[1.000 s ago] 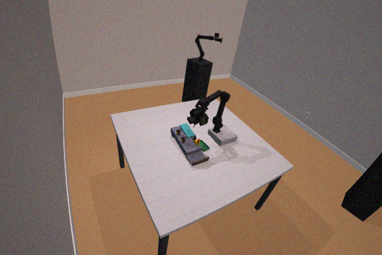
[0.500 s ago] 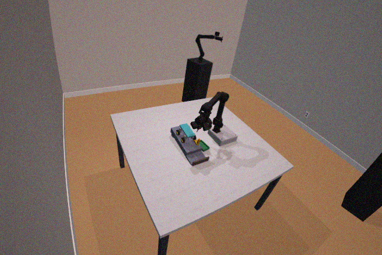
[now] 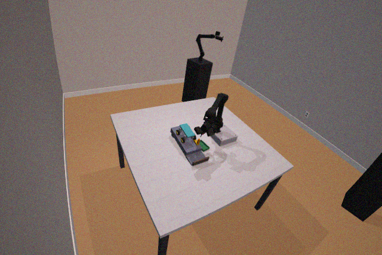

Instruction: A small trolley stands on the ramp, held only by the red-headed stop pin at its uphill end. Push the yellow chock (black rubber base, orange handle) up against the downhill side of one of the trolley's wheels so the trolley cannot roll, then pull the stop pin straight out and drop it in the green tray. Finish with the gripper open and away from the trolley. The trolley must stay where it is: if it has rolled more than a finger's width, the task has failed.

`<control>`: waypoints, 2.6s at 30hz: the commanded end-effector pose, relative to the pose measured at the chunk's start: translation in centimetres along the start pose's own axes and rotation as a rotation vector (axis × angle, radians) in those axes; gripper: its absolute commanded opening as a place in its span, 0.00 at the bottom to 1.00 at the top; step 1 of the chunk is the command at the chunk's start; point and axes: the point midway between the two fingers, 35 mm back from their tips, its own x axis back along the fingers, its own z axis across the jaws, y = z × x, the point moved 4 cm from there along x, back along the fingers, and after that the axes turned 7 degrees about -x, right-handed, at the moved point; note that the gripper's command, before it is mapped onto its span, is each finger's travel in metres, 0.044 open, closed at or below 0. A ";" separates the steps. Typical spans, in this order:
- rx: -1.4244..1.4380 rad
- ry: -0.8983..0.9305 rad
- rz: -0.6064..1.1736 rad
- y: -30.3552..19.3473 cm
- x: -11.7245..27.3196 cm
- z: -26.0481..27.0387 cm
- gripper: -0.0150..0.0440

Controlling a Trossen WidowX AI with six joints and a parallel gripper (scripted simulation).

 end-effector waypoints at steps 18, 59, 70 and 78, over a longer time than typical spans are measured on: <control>0.397 -0.038 -0.077 0.7 0.3 0.2 0.25; 1.638 -0.223 -0.246 -0.9 0.0 -0.2 0.25; 1.683 -0.233 -0.251 -0.9 -0.3 0.1 0.25; 1.690 -0.232 -0.253 -0.6 -1.9 1.8 0.25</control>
